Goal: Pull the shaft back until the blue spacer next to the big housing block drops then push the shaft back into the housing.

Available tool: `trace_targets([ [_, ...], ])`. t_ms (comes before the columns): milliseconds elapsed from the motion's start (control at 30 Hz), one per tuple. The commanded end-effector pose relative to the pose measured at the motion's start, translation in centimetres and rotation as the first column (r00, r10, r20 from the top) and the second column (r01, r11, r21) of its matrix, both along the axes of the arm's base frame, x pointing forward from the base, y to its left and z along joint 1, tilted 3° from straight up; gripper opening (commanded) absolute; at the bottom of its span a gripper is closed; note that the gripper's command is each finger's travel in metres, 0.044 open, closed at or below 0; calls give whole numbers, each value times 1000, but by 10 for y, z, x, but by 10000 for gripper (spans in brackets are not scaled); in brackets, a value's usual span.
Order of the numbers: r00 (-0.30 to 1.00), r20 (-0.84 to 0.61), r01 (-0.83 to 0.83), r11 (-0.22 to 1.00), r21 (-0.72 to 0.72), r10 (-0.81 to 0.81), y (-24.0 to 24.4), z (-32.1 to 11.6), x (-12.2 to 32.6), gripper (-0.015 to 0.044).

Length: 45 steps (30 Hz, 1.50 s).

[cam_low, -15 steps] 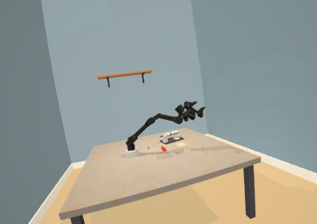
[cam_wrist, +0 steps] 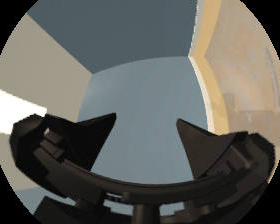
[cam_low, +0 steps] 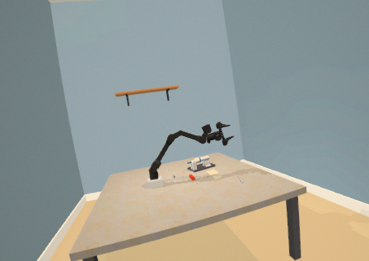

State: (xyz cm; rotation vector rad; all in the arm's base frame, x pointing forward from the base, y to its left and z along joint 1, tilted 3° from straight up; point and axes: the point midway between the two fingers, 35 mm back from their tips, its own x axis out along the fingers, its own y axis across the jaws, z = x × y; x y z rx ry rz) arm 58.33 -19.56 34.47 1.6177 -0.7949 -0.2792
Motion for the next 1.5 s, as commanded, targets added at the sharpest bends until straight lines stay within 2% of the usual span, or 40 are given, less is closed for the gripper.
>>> trace_targets([
  [0,977,-203,-86,992,-88,66,55,-22,0,440],
  [233,820,-548,-343,908,-243,163,168,-72,-24,440],
  [467,580,-803,-631,698,-339,134,261,-126,-83,440],
  [733,312,-947,-908,270,-319,-69,335,-197,-187,440],
  [900,223,-942,-975,-59,-215,-251,353,-243,-260,440],
  [967,214,-931,-974,-142,-179,-297,354,-254,-278,440],
  [1467,213,-929,-973,-152,-174,-302,352,-255,-278,440],
])
